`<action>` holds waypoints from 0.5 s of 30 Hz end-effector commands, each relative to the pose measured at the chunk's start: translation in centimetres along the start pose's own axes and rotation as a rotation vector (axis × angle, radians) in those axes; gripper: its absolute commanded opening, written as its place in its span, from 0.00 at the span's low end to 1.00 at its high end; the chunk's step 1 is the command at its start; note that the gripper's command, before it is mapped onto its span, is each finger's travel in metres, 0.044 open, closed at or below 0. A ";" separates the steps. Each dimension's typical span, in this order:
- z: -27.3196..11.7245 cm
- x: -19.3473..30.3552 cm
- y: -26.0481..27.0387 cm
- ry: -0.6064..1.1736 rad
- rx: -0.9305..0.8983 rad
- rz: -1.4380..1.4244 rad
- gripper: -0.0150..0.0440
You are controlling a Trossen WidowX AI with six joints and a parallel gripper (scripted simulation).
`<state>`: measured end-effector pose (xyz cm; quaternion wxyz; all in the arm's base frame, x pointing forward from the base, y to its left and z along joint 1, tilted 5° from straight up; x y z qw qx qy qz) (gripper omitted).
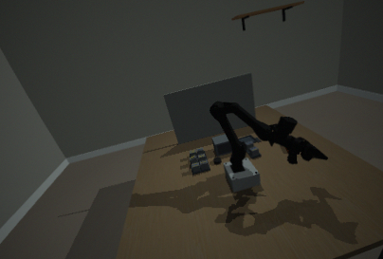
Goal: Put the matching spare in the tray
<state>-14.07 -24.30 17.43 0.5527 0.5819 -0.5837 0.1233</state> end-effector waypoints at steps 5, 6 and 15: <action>0.0 0.0 0.0 0.000 0.000 0.000 1.00; 0.0 0.0 0.0 0.000 0.000 0.000 1.00; 0.3 4.8 -5.7 0.060 0.245 -0.379 1.00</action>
Point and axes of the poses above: the point midway between the two fingers, 35 mm back from their tips, its own z axis out along the fingers, its own y axis across the jaws, x = y × z, the point moved 7 cm from there along -z, back along the fingers, and after that the axes turned 13 degrees about -z, right-handed, at the moved point
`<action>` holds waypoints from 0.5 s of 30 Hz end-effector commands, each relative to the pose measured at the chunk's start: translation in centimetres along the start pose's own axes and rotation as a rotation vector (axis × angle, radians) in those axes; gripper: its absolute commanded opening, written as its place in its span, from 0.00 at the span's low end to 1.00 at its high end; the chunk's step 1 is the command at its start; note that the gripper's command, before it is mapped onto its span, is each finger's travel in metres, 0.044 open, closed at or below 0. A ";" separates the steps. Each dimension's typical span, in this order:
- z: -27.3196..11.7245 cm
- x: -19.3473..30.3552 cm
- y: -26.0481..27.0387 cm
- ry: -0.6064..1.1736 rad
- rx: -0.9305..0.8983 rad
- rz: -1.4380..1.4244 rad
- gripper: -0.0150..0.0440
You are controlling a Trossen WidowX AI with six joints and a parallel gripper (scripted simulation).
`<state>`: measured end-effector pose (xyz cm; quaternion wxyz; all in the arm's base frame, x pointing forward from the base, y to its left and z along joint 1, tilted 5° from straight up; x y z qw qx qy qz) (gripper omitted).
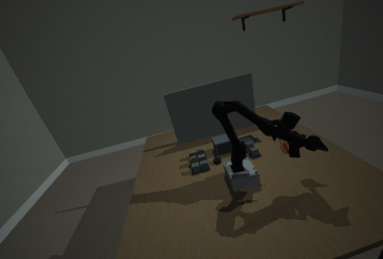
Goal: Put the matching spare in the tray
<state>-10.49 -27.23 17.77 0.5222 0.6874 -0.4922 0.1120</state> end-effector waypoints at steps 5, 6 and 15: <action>-0.2 7.7 -6.4 0.140 0.268 -0.535 1.00; -0.6 8.7 -7.5 0.169 0.303 -0.619 1.00; -6.7 16.2 -17.6 0.502 0.535 -1.367 1.00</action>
Point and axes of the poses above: the point midway between the two fingers, 35 mm back from their tips, its own z axis out along the fingers, its own y axis across the jaws, x = y × z, the point moved 7 cm from there along -z, back along the fingers, and after that the axes turned 13 degrees about -z, right-handed, at the moved point
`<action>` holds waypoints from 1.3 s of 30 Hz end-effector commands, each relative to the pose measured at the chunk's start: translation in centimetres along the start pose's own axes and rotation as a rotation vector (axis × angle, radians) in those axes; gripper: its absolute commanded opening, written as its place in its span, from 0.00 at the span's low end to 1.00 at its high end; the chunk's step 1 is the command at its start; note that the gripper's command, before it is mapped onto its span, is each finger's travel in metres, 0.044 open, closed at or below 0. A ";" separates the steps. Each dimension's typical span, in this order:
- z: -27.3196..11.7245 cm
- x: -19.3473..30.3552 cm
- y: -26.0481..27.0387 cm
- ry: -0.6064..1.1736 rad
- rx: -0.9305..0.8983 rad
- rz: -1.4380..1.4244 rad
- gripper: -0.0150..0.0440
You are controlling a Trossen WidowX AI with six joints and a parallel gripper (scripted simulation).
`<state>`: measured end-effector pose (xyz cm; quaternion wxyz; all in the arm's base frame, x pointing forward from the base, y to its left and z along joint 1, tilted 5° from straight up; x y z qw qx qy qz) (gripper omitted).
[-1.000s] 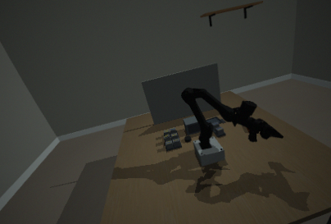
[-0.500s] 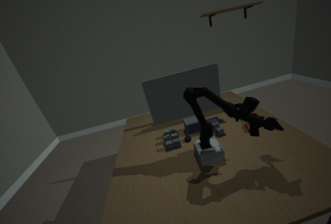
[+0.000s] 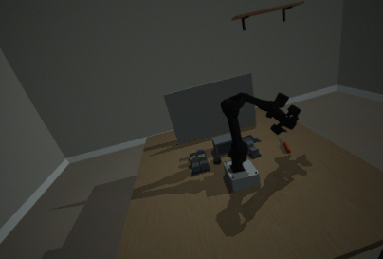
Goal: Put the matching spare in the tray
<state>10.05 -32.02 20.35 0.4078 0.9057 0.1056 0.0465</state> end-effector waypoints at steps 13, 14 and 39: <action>-6.4 21.7 -2.5 0.513 0.134 -1.348 1.00; -7.3 23.0 -3.1 0.557 0.131 -1.448 1.00; -22.4 33.5 -13.5 1.162 -0.079 -2.899 1.00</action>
Point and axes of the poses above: the point midway between the two fingers, 35 mm back from their tips, its own z axis out along the fingers, its own y axis across the jaws, x = y × z, the point moved 7 cm from there along -z, back along the fingers, and after that the axes turned 13 degrees about -z, right-handed, at the moved point
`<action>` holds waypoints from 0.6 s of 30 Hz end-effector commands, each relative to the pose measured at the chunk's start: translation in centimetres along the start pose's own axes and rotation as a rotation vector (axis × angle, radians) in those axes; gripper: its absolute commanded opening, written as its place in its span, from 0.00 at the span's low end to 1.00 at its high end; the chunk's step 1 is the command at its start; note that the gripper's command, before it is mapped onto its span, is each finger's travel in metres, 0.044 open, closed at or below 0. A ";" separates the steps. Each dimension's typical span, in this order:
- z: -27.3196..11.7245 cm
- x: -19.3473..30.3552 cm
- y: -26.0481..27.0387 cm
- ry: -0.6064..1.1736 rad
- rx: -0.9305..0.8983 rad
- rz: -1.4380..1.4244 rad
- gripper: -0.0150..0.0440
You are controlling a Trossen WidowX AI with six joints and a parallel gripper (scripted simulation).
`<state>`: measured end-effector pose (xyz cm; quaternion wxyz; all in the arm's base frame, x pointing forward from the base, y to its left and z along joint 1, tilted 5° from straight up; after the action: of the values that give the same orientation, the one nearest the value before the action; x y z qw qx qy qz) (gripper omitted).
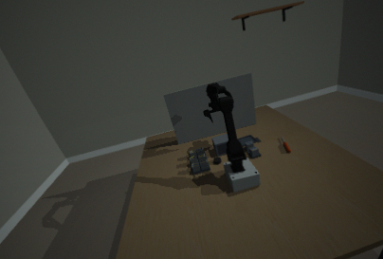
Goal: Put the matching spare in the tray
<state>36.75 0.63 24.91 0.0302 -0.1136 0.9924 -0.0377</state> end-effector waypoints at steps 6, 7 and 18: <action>-0.1 0.0 0.0 -0.001 0.001 -0.008 1.00; -0.1 0.0 0.0 -0.001 0.001 -0.008 1.00; 2.6 1.1 13.6 -0.004 -0.017 -0.726 1.00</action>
<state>34.95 9.31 22.59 0.0255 -0.3495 0.9358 -0.0390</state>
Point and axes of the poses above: the point midway between the two fingers, 35 mm back from their tips, its own z axis out along the fingers, its own y axis across the jaws, x = y × z, the point moved 7 cm from there along -z, back along the fingers, and after that the axes turned 13 degrees about -z, right-handed, at the moved point
